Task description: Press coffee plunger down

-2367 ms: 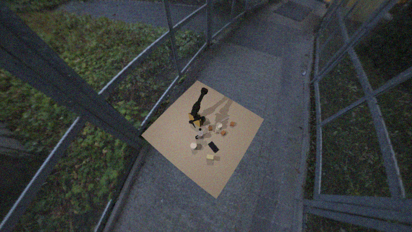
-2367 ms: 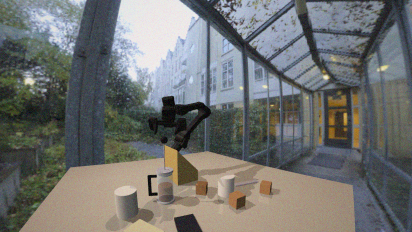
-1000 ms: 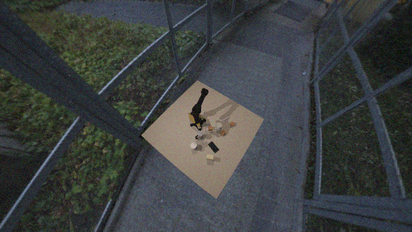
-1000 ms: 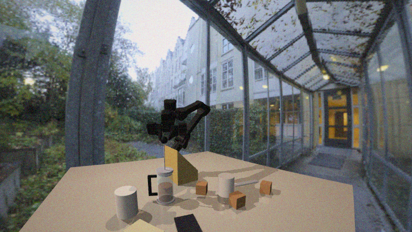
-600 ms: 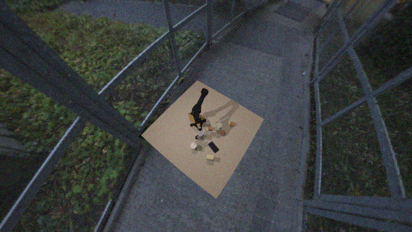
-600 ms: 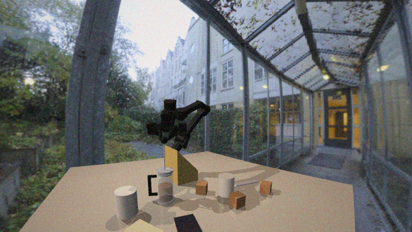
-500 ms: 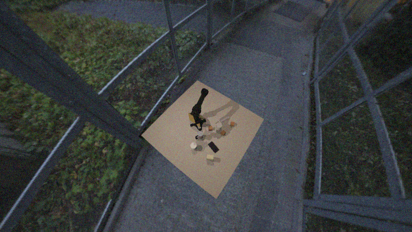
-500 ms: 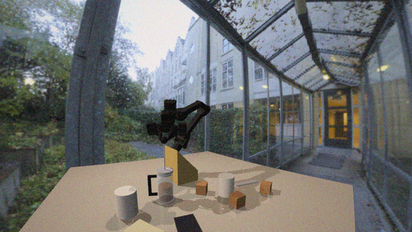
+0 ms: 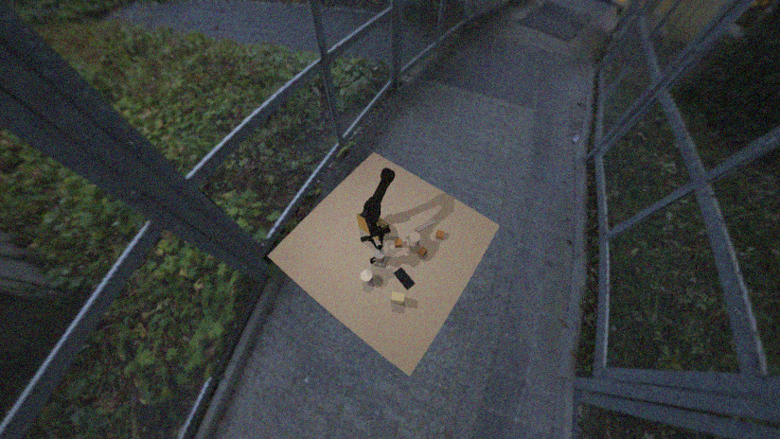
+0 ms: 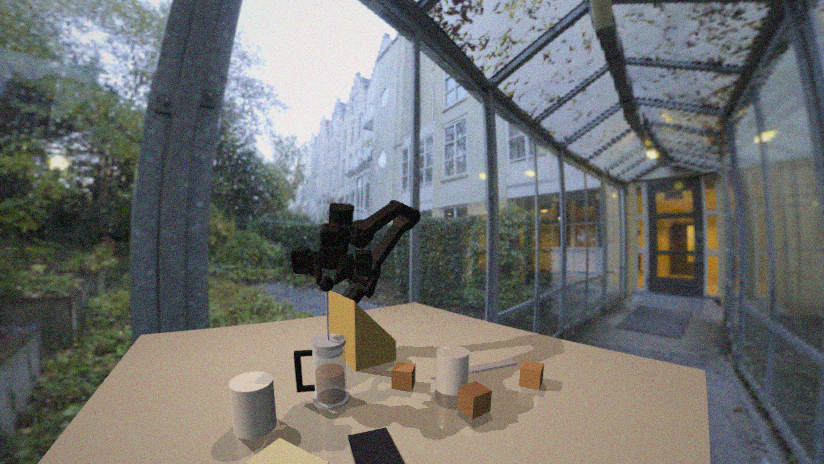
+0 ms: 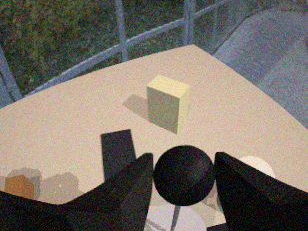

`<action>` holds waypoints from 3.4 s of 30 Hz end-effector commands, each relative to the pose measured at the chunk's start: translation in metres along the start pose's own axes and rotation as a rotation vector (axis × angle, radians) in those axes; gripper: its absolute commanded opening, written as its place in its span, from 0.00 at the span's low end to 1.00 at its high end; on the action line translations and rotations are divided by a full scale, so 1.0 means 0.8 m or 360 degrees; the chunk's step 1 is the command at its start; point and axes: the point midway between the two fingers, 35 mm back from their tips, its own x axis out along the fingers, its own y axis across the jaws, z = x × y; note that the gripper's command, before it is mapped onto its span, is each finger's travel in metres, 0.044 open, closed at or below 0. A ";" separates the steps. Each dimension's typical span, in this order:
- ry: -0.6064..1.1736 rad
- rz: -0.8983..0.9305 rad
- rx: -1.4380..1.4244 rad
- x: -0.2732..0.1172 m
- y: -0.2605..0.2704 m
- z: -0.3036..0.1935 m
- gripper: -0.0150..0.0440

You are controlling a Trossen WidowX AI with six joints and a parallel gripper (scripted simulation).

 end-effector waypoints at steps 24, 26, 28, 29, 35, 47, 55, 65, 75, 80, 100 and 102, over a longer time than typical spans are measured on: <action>0.0079 -0.0014 0.0039 0.042 -0.004 -0.068 0.47; 0.0079 -0.0013 0.0039 0.045 -0.004 -0.071 0.47; 0.0078 -0.0013 0.0040 0.048 -0.004 -0.074 0.47; 0.0078 -0.0013 0.0040 0.049 -0.004 -0.076 0.47; 0.0076 -0.0011 0.0041 0.057 -0.003 -0.086 0.47; 0.0072 -0.0005 0.0045 0.077 -0.001 -0.096 0.47; 0.0071 -0.0003 0.0044 0.084 -0.002 -0.094 0.47; 0.0070 -0.0002 0.0043 0.086 -0.002 -0.090 0.47; 0.0070 -0.0001 0.0043 0.088 -0.003 -0.088 0.47; 0.0070 -0.0001 0.0042 0.088 -0.004 -0.087 0.47; 0.0038 -0.0009 0.0025 0.088 -0.005 -0.079 0.47; 0.0038 -0.0009 0.0025 0.088 -0.005 -0.079 0.47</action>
